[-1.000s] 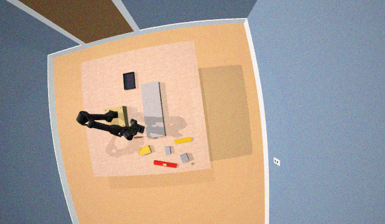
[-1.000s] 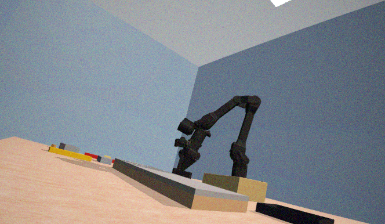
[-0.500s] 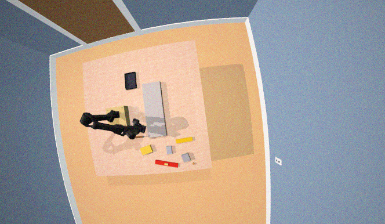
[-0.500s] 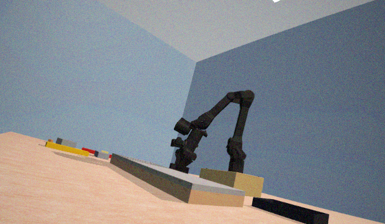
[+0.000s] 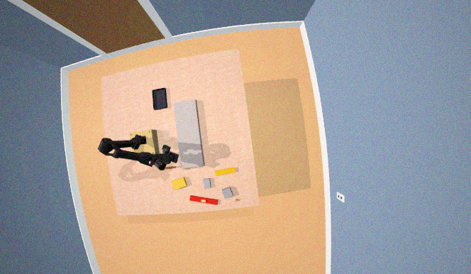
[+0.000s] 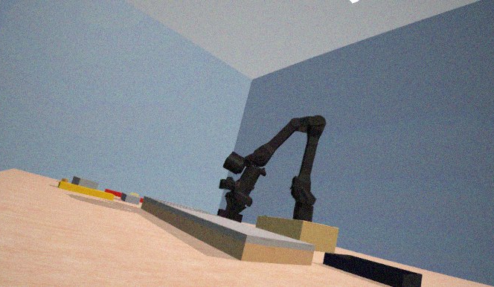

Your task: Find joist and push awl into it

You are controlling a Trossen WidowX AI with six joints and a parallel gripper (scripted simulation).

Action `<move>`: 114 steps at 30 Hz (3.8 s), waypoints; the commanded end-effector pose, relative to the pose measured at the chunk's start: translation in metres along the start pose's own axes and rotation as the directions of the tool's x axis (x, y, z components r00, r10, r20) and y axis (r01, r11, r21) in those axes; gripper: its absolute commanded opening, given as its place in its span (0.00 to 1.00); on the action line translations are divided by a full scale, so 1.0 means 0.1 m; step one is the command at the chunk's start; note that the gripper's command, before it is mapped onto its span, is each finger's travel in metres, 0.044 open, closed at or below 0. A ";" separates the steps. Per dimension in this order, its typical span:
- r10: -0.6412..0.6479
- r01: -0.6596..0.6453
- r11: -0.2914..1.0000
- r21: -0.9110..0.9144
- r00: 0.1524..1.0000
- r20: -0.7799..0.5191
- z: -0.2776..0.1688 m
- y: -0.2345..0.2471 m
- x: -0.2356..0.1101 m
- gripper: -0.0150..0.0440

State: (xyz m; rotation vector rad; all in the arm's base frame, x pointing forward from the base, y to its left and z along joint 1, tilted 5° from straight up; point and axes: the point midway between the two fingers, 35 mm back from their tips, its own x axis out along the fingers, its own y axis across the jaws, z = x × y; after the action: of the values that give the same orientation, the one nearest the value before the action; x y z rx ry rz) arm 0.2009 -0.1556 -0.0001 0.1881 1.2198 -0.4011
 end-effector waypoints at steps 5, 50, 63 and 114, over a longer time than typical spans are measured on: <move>0.001 -0.001 1.000 -0.003 1.000 -0.005 -0.01 0.00 0.01 0.60; 0.043 -0.042 0.988 -0.147 0.999 -0.003 0.90 0.06 -0.99 0.25; 0.080 -0.078 0.958 -0.275 0.997 -0.005 1.43 0.17 -0.90 0.25; 0.120 -0.114 0.904 -0.412 0.993 -0.012 1.83 0.37 -0.11 0.25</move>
State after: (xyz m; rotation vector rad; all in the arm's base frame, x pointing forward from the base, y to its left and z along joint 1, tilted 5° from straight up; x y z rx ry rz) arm 0.3712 -0.1847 0.0745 -0.1066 1.2449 -0.0406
